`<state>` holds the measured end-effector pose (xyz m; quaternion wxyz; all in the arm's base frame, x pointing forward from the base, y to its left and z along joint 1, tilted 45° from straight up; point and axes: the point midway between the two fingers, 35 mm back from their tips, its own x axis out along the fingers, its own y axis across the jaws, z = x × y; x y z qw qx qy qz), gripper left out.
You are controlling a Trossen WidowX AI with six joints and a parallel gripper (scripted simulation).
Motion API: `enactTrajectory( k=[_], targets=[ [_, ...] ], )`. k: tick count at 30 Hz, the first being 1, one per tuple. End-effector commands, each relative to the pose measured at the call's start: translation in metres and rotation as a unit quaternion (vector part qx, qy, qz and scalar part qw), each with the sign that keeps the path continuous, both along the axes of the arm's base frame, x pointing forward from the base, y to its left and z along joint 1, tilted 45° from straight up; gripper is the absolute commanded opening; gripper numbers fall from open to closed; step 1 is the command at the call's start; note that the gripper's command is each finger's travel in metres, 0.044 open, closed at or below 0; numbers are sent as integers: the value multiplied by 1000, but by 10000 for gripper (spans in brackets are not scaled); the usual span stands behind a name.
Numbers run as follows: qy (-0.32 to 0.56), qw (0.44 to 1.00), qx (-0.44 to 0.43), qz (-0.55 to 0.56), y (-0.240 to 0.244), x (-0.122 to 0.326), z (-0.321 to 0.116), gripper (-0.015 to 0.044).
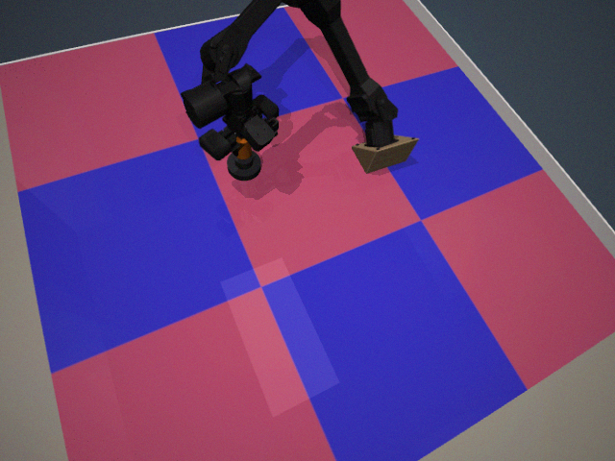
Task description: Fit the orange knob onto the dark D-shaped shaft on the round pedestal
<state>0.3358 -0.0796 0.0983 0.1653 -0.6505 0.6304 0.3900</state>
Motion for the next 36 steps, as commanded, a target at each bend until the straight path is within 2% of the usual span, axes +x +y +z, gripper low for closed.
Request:
enactTrajectory(
  k=[1,10,17,36],
  targets=[
    [1,1000,-2,2,-1,0,0,0],
    [4,1000,-1,6,3,1,4,0],
    [73,994,8,77,4,3,2,0],
    [73,994,8,77,0,1,1,0]
  ],
)
